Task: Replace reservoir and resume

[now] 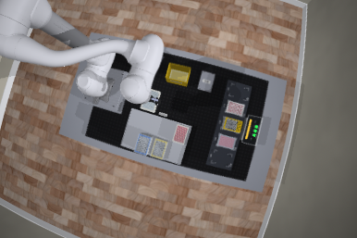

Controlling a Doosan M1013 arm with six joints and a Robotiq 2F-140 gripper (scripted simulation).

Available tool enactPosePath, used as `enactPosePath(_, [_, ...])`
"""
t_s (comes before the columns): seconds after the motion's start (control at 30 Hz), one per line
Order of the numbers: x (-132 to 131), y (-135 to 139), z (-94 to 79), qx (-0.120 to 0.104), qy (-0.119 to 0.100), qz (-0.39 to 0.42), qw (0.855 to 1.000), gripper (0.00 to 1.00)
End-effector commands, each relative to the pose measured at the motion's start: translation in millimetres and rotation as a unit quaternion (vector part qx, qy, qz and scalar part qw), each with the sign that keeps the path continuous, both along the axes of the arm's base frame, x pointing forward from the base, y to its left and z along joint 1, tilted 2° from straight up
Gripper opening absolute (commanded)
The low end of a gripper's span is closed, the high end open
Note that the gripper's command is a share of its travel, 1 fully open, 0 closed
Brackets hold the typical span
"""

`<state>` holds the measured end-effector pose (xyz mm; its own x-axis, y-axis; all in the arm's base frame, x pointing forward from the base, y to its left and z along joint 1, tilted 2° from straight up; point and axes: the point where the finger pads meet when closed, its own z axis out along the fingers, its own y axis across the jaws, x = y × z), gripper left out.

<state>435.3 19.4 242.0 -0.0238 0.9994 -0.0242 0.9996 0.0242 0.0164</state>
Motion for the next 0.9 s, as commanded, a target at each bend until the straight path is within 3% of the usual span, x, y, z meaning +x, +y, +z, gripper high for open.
enactPosePath(0.0, [12, -1, 1.1, -0.003, -0.004, 0.002, 1.000, 0.00])
enactPosePath(0.87, [68, 2, 2.4, -0.003, -0.004, 0.002, 1.000, 0.00])
